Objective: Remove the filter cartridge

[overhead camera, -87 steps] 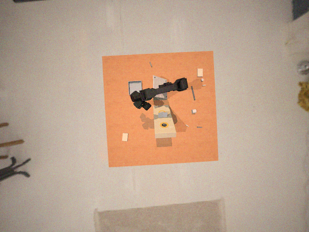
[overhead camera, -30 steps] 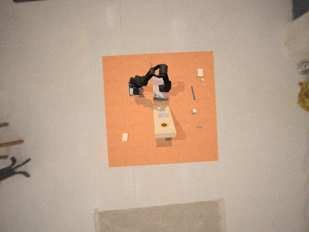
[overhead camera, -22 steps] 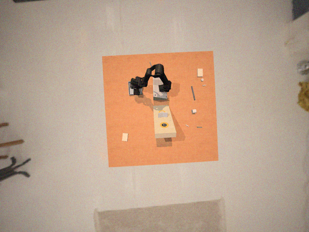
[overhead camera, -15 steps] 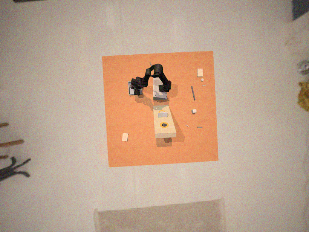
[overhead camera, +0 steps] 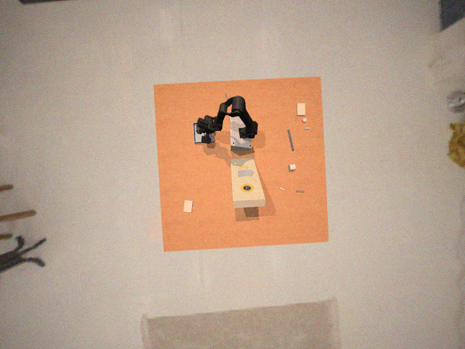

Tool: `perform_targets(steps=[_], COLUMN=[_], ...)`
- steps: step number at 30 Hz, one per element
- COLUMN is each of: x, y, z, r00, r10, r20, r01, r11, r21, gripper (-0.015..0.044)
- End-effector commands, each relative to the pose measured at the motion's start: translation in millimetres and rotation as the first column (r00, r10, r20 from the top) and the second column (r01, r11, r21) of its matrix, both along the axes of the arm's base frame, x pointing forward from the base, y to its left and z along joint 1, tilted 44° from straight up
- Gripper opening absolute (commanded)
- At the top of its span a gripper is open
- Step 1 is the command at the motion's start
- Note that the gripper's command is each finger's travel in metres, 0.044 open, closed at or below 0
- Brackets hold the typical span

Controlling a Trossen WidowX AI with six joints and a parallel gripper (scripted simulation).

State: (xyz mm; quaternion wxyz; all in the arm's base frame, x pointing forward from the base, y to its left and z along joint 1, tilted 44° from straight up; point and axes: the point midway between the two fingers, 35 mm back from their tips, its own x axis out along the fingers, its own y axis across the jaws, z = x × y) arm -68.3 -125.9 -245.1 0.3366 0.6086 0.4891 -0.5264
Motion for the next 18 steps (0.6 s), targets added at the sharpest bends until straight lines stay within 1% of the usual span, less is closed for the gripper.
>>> perform_targets(steps=[1, 4, 9, 18], x=[-0.1, -3.0, -8.8, -10.2], y=[-0.5, -13.1, -46.9, -43.7], z=[0.0, 10.7, 49.5, 42.1], r00=[1.0, 1.0, 1.0, 1.0], r10=[0.0, 0.0, 0.0, 0.005], r20=[0.0, 0.0, 0.001, -0.008], r01=[0.0, 0.0, 0.0, -0.005], r11=[1.0, 1.0, 1.0, 1.0], r21=[-0.001, -0.001, -0.001, -0.011], gripper=[0.044, 0.044, 0.044, 0.044])
